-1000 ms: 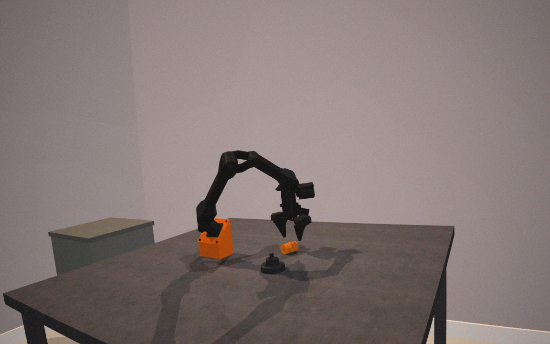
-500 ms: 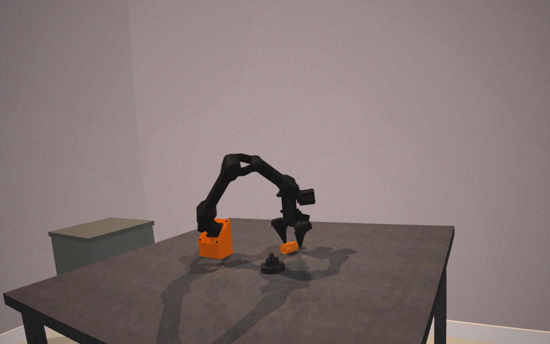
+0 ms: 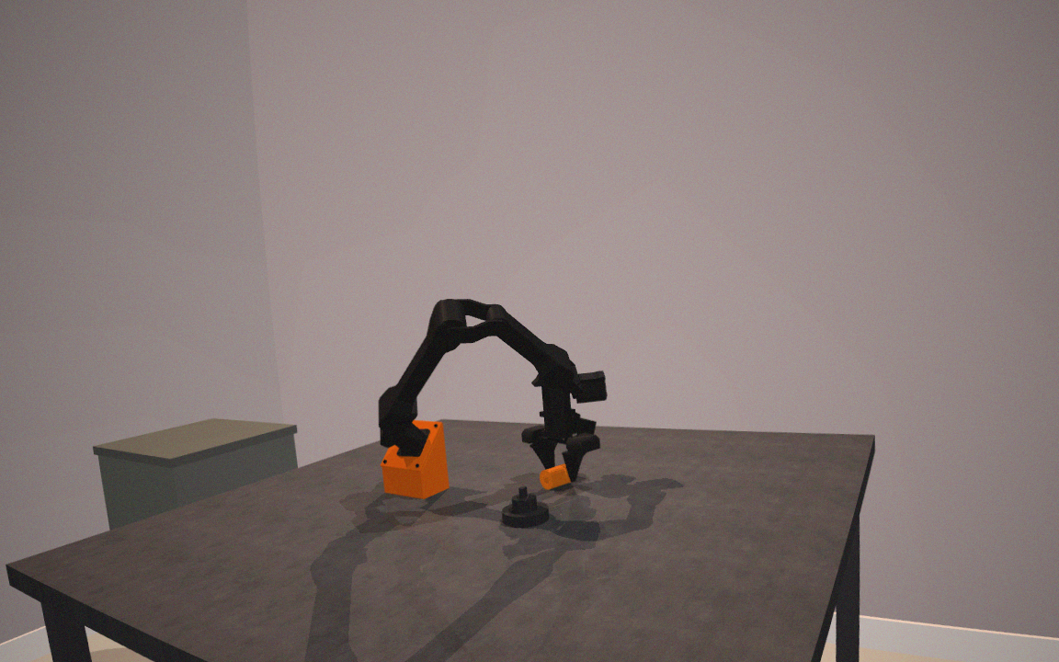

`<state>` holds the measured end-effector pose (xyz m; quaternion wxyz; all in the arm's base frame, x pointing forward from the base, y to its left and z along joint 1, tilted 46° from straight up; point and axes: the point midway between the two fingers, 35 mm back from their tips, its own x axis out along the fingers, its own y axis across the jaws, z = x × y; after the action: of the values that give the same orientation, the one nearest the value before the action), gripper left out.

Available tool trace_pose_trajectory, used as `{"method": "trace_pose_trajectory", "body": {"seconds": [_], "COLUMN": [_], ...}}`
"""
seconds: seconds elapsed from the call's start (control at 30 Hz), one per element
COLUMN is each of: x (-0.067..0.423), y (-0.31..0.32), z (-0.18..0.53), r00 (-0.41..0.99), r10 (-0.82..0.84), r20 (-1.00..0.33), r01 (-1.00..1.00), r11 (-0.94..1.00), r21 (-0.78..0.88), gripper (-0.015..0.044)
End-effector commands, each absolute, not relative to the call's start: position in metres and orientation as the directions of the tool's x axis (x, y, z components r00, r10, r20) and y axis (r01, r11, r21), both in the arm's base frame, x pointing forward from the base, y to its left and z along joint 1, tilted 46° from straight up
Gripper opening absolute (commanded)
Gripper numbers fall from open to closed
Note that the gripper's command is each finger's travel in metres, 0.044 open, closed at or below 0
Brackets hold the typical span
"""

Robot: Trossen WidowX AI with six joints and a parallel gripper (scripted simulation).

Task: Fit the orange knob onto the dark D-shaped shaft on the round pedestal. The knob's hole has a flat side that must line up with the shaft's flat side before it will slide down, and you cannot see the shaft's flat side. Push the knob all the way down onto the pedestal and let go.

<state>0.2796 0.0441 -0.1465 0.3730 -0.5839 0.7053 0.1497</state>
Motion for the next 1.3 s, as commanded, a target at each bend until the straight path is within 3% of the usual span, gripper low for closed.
{"method": "trace_pose_trajectory", "body": {"seconds": [0.0, 0.33, 0.77, 1.27], "x": [0.280, 0.280, 0.280, 0.276], "y": [0.043, 0.043, 0.043, 0.042], "z": [-0.147, -0.147, -0.147, -0.133], "r00": [-0.037, -0.037, -0.036, 0.040], "r10": [-0.714, -0.714, -0.711, -0.547], "r20": [-0.699, -0.699, -0.702, -0.836], "r01": [-0.937, -0.937, -0.937, -0.936], "r11": [0.268, 0.268, 0.269, 0.273], "r21": [-0.224, -0.224, -0.224, -0.223], "gripper": [0.0240, 0.0240, 0.0179, 0.0179]}}
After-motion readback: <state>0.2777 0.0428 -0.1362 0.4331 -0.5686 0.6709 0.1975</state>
